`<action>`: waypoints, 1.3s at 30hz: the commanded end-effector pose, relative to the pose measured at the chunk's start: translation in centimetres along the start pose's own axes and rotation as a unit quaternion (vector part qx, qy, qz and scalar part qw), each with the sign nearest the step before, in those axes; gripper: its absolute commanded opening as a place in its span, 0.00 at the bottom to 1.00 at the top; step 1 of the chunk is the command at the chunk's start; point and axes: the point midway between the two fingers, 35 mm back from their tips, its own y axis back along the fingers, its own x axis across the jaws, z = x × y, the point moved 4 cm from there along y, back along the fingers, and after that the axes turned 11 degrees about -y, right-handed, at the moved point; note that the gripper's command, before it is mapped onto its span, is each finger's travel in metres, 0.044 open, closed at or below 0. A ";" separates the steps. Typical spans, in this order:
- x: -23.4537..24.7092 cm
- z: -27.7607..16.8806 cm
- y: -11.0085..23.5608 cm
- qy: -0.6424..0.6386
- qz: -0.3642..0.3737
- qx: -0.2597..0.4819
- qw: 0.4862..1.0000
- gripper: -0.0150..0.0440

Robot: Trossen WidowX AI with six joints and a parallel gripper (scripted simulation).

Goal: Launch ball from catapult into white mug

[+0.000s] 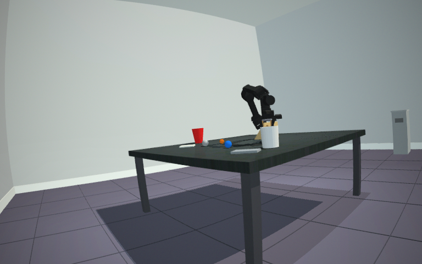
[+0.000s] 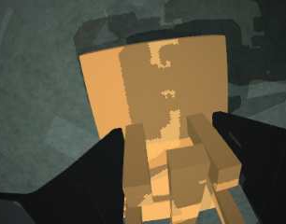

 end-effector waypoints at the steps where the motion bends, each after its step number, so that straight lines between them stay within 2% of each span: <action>1: 0.1 0.0 2.0 -0.003 0.005 -0.013 1.000 0.25; 33: 0.1 0.3 -2.9 -0.001 0.003 -0.014 1.000 0.25; 39: 0.0 0.3 -2.8 -0.004 0.005 -0.009 1.000 0.25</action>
